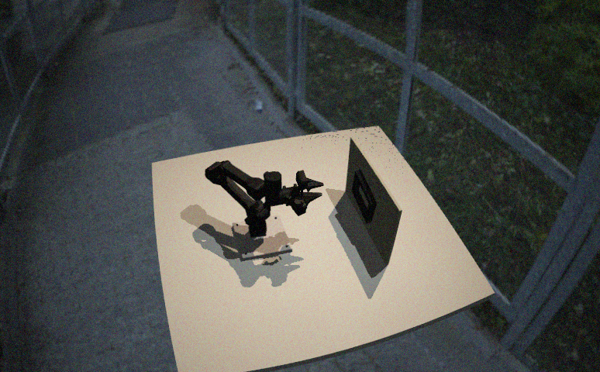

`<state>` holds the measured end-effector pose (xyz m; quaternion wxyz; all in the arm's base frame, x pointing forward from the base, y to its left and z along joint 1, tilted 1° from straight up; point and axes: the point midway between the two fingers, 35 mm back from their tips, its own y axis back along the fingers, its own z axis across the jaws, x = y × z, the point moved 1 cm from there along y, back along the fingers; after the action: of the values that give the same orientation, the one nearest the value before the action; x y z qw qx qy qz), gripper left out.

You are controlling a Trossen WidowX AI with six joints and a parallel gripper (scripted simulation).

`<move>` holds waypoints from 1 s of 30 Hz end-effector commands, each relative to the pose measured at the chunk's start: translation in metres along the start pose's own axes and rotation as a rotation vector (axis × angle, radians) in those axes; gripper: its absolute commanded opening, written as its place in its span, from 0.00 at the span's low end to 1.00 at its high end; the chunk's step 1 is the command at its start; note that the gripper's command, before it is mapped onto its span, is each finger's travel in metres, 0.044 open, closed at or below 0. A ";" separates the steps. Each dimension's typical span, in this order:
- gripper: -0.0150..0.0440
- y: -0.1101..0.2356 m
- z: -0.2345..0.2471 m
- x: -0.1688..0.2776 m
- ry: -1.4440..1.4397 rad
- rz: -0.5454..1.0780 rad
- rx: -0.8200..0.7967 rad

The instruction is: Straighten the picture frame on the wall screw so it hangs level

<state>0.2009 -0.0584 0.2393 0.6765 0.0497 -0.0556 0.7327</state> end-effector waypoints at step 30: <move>0.69 -0.062 -0.042 -0.003 -0.010 0.006 -0.003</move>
<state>0.2611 -0.0506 0.2032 0.6723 0.0454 -0.0617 0.7363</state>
